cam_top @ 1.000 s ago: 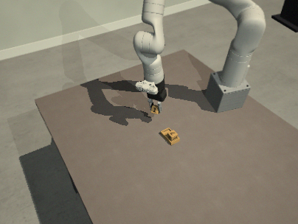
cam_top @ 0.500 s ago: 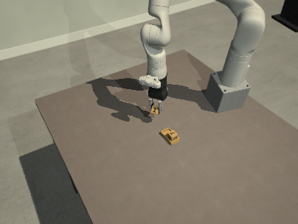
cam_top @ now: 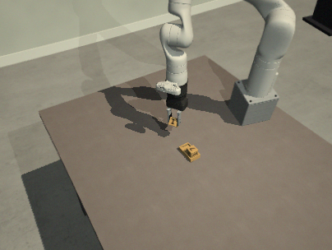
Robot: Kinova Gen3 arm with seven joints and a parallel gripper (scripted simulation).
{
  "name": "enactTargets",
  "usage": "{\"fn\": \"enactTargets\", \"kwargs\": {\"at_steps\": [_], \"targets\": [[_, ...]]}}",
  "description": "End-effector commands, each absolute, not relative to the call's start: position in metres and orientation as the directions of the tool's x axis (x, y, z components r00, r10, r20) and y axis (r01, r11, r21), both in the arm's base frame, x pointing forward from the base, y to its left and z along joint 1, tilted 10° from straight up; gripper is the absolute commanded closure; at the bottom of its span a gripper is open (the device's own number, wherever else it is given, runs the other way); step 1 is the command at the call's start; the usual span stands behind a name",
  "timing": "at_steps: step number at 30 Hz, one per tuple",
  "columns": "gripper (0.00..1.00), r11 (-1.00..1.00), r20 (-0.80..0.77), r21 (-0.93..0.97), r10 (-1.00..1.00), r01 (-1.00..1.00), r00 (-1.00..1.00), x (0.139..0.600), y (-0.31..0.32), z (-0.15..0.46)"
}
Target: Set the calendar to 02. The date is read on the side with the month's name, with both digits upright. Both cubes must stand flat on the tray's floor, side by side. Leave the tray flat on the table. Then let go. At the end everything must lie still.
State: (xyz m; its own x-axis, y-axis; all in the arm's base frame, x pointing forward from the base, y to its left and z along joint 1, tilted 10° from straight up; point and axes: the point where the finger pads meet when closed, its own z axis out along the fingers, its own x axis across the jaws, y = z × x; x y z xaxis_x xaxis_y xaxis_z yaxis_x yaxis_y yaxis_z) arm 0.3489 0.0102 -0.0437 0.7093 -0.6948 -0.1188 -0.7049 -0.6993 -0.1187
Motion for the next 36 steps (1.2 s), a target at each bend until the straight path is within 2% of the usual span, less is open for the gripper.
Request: {"fn": "enactTargets", "kwargs": {"at_steps": [1, 36], "targets": [[0.40, -0.695, -0.114, -0.123, -0.699, -0.708, 0.706, 0.350, 0.009, -0.043], [0.40, -0.671, -0.089, -0.228, -0.707, -0.706, 0.701, 0.355, -0.002, -0.049]]}}
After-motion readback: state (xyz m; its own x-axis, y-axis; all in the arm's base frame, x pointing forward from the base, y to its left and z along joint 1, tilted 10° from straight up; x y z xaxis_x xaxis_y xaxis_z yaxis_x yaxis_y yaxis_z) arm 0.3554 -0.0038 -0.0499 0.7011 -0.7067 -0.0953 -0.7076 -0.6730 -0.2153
